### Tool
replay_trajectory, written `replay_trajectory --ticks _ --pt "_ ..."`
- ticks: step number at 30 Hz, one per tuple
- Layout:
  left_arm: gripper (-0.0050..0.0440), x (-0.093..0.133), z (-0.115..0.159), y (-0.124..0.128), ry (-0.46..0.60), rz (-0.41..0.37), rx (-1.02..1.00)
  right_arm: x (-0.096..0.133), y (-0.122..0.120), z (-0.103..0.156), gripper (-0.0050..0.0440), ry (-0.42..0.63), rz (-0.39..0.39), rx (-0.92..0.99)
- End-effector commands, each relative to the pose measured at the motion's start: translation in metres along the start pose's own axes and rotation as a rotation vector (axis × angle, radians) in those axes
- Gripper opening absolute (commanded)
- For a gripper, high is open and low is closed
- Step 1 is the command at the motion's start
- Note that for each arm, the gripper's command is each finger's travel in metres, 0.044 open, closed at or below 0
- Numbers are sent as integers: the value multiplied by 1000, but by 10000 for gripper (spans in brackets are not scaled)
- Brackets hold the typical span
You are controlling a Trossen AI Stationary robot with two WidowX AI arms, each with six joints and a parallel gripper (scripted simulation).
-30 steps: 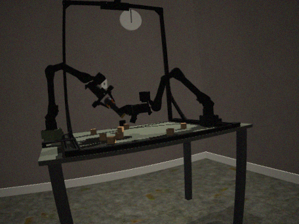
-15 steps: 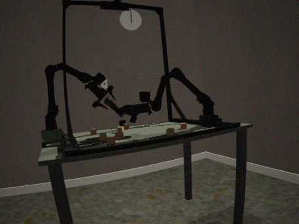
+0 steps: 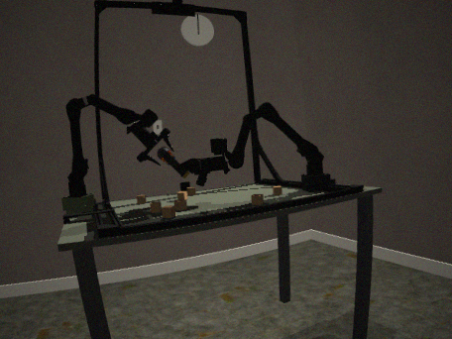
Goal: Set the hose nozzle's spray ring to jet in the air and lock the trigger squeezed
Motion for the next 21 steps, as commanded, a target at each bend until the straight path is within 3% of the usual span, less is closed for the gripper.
replay_trajectory --ticks 1,21 --pt "0 -2 7 -1 23 7 2 16 4 1 400 10 -16 -6" --pt "0 -2 7 -1 23 7 2 71 6 1 400 10 -16 -6"
Point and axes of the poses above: on each arm, the point midway between the two fingers, 35 mm back from their tips, its own x axis back along the fingers, its own y axis across the jaws, z = x × y, the point moved 2 cm from there along x, back along the fingers, and after that the axes turned 10 degrees about -x, right-handed, at the moved point
